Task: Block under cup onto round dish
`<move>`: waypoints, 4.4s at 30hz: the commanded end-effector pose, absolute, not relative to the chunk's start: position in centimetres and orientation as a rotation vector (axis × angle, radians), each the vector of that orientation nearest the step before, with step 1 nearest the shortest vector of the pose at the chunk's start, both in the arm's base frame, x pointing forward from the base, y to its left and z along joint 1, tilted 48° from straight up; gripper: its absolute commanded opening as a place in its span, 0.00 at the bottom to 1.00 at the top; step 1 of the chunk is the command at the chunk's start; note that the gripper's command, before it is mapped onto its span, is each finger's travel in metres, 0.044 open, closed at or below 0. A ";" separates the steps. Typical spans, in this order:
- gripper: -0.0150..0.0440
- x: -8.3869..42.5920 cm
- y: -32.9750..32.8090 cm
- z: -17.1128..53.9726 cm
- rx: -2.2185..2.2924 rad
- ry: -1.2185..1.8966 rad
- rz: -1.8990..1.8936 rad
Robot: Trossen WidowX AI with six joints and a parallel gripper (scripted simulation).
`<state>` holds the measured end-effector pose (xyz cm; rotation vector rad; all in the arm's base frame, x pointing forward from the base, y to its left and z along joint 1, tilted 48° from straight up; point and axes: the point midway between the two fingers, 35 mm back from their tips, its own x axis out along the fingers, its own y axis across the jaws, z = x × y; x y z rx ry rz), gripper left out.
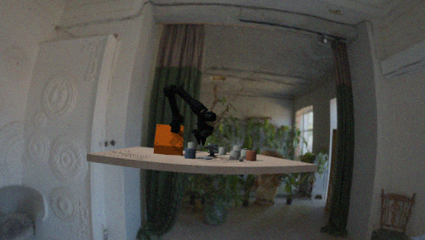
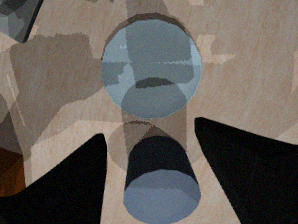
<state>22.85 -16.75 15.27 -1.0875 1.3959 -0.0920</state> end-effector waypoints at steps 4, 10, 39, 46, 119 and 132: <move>0.69 24.4 -14.6 14.3 -0.883 1.355 -0.220; 0.69 25.7 -12.6 13.4 -0.699 1.310 -0.338; 0.69 28.4 -4.2 9.0 0.058 0.948 -0.993; 0.69 28.5 -3.1 8.4 0.157 0.844 -1.081; 0.25 27.8 -1.4 11.3 0.169 0.861 -1.080; 0.25 28.0 -9.1 11.9 0.198 0.883 -1.069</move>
